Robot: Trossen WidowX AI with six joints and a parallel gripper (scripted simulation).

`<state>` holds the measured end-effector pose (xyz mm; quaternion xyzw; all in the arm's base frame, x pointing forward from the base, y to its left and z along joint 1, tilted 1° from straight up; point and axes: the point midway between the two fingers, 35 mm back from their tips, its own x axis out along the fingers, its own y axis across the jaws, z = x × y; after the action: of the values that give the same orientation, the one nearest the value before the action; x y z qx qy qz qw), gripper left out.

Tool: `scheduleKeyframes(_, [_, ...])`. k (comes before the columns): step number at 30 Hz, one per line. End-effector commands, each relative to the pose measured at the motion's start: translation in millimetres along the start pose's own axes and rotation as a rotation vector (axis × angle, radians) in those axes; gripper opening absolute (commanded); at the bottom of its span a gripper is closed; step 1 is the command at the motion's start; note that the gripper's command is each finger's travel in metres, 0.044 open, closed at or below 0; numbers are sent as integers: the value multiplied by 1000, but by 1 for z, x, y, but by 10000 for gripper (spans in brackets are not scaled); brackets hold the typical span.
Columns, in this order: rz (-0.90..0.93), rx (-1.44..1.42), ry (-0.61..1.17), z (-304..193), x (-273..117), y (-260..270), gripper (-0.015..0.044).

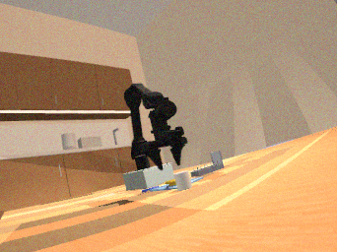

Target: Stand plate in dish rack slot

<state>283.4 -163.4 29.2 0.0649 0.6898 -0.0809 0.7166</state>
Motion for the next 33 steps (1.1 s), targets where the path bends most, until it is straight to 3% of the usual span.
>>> scheduleKeyframes(1, [-1,-7,9,-2,7,0,400])
scheduleKeyframes(33, [-1,-8,8,-1,58,0,400])
